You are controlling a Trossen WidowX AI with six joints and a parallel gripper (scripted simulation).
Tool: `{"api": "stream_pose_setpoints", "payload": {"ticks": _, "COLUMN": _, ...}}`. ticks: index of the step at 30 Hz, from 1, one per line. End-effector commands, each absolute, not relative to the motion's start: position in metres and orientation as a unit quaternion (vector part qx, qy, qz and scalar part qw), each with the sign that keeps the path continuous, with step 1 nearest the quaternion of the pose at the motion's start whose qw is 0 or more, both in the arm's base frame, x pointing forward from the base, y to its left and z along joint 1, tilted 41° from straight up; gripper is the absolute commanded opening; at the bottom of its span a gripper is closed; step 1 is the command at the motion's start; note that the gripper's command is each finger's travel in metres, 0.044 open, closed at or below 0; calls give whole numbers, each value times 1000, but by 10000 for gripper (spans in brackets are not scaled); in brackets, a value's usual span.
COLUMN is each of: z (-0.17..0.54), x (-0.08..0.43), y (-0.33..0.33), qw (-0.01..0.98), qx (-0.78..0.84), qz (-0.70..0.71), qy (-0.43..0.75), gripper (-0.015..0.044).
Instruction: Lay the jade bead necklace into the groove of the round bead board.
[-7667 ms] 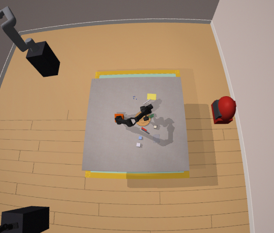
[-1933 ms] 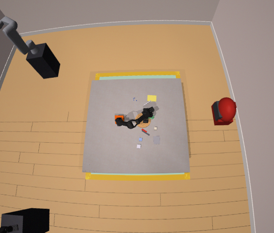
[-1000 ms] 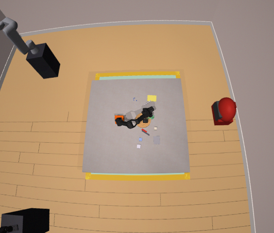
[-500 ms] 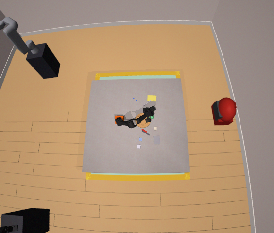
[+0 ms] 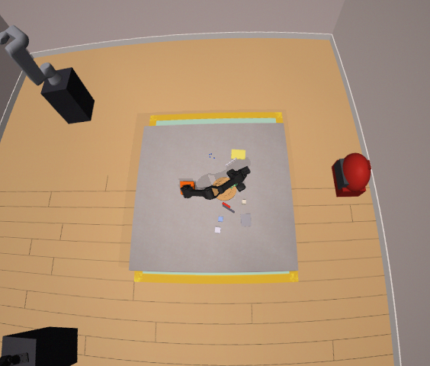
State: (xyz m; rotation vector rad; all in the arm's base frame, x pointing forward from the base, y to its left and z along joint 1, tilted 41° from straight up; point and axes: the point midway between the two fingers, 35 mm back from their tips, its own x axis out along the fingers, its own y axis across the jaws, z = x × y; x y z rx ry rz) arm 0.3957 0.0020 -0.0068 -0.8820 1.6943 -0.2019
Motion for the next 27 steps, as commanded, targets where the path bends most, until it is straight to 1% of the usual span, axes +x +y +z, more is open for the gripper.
{"api": "stream_pose_setpoints", "payload": {"ticks": 1, "z": -7, "x": 396, "y": 2, "qw": 573, "qx": -376, "qz": -86, "qy": 723, "gripper": 250}}
{"api": "stream_pose_setpoints", "payload": {"ticks": 27, "z": -31, "x": 393, "y": -21, "qw": 570, "qx": -380, "qz": -86, "qy": 723, "gripper": 250}}
